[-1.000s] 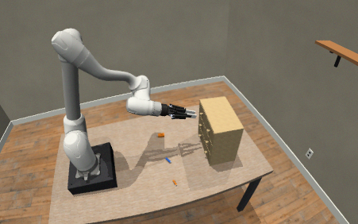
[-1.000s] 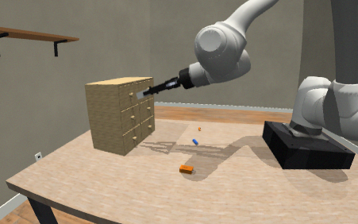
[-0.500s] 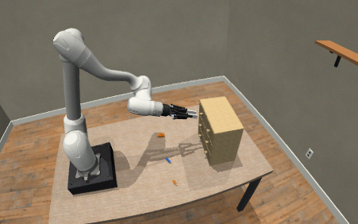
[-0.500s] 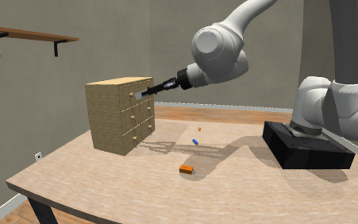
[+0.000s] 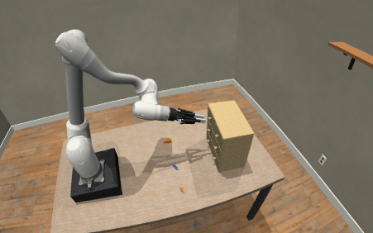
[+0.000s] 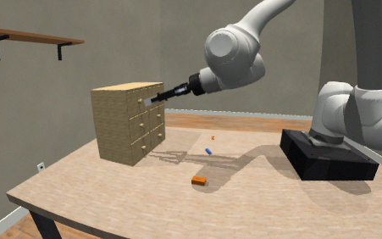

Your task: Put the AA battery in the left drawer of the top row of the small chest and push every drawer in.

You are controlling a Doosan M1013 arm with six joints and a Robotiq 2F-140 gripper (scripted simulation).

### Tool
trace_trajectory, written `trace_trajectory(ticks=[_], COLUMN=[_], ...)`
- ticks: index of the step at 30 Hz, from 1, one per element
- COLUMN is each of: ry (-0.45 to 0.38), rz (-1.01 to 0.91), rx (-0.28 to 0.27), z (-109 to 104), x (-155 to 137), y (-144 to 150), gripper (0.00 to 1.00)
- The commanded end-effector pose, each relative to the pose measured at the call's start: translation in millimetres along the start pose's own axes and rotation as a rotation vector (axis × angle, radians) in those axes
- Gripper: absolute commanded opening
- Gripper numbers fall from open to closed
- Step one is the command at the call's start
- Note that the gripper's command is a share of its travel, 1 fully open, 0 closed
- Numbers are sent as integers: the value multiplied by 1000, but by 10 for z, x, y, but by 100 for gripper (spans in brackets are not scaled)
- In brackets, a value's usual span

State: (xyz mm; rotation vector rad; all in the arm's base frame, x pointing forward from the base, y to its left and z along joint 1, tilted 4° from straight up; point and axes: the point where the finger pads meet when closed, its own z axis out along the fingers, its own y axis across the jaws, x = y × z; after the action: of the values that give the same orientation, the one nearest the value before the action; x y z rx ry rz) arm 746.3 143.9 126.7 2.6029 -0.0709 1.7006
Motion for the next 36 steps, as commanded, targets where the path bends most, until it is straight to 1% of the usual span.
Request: trace_trajectory(ticks=[1, 9, 28, 36], ry=[0, 0, 0, 0], rz=[0, 0, 0, 0], rx=[0, 0, 0, 0], z=[3, 44, 295, 328], x=[2, 17, 108, 120], y=[0, 0, 0, 0], gripper=[20, 20, 20, 20])
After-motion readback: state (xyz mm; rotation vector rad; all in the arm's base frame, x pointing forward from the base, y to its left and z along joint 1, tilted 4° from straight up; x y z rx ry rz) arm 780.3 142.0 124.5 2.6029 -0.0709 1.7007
